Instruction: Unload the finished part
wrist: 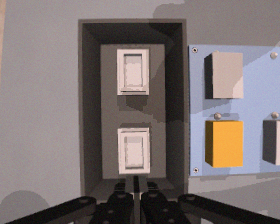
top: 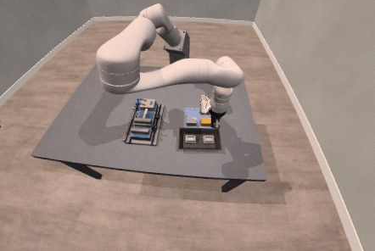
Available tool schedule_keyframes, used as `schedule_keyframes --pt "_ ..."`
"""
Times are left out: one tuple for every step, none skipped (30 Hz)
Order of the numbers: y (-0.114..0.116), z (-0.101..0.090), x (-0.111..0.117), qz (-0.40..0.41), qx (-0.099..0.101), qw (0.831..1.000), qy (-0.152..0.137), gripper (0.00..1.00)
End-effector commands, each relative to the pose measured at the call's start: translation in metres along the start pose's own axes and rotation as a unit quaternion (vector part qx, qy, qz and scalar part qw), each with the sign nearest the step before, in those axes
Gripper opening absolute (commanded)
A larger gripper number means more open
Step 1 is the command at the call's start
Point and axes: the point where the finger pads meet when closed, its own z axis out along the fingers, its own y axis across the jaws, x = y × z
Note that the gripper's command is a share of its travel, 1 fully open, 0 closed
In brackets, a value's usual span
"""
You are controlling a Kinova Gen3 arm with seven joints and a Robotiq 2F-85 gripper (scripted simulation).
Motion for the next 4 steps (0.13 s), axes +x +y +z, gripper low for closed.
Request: schedule_keyframes --pt "-0.0005 -0.0008 -0.0005 0.0 0.001 1.0 -0.001 0.0" --pt "-0.0005 -0.0008 -0.0005 0.0 0.001 1.0 -0.001 0.0" --pt "-0.0005 -0.0008 -0.0005 0.0 0.001 1.0 -0.001 0.0" --pt "-0.0005 -0.0008 -0.0005 0.0 0.001 1.0 -0.001 0.0"
